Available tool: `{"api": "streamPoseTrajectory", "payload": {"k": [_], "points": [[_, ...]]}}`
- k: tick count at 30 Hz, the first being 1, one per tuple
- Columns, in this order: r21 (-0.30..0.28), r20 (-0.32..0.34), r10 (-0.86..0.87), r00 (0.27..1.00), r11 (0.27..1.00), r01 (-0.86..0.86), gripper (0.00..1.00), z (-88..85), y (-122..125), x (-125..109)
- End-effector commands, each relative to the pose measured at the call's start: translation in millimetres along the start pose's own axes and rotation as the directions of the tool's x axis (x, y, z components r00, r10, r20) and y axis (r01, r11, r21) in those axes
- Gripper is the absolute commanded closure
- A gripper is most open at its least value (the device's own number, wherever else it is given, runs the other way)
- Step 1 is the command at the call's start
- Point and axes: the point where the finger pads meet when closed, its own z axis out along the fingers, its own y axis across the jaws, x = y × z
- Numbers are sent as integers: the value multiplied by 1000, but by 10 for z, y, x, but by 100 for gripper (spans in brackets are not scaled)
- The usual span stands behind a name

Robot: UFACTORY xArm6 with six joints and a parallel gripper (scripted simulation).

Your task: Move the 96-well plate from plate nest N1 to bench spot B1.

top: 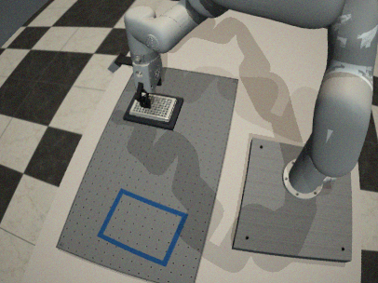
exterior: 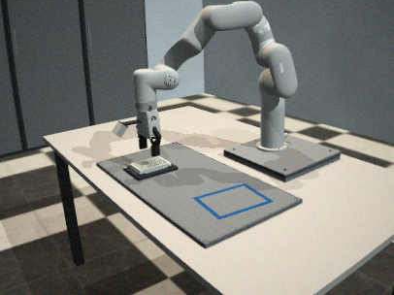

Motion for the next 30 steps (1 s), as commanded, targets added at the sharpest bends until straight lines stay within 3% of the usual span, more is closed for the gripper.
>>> {"api": "streamPoseTrajectory", "payload": {"k": [1, 13, 30], "points": [[-2, -5, 0, 1000, 1000, 0, 0, 45, 6, 19], [-2, -5, 0, 1000, 1000, 0, 0, 245, 6, 20], [-2, -5, 0, 1000, 1000, 0, 0, 280, 6, 20]]}}
